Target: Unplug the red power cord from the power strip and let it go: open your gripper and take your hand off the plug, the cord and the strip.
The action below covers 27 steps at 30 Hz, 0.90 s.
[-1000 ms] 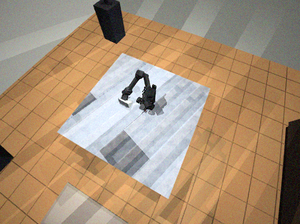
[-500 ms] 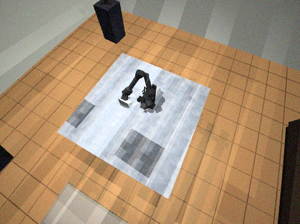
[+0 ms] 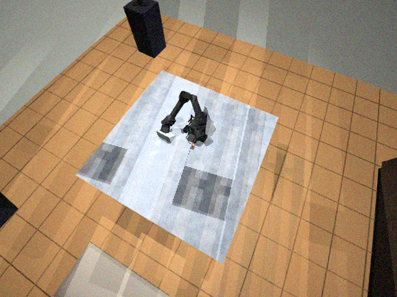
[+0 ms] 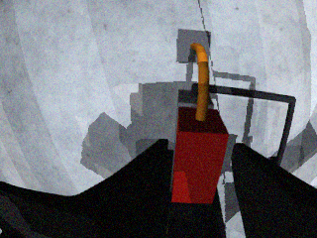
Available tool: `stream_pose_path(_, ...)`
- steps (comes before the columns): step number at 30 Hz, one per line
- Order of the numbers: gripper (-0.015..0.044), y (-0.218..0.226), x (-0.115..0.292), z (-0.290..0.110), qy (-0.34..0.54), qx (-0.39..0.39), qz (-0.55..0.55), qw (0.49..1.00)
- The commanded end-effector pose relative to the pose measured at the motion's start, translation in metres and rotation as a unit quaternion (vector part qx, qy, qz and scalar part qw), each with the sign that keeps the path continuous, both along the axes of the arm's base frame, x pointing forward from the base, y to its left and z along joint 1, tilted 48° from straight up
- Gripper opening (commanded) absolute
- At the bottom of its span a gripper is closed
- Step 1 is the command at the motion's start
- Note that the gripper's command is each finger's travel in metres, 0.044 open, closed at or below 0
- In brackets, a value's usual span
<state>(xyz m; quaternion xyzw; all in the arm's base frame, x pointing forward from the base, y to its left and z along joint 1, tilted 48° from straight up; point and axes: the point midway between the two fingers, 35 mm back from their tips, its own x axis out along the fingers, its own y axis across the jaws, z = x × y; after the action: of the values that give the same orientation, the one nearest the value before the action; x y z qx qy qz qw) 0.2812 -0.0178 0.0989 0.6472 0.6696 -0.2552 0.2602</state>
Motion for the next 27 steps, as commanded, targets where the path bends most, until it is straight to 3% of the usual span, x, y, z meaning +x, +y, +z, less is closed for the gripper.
stream_pose_path(1,0.016,0.0021,-0.0005,0.0026,0.001,0.002,-0.004,1.0)
stream_pose_path(14,0.016,0.0108,-0.0007,-0.0053,0.001,0.002,-0.004,1.0)
stream_pose_path(18,0.0055,0.0087,0.0001,-0.0037,-0.001,-0.001,0.0,1.0)
stream_pose_path(27,0.0,0.0085,0.0002,-0.0039,-0.001,-0.001,0.0,1.0)
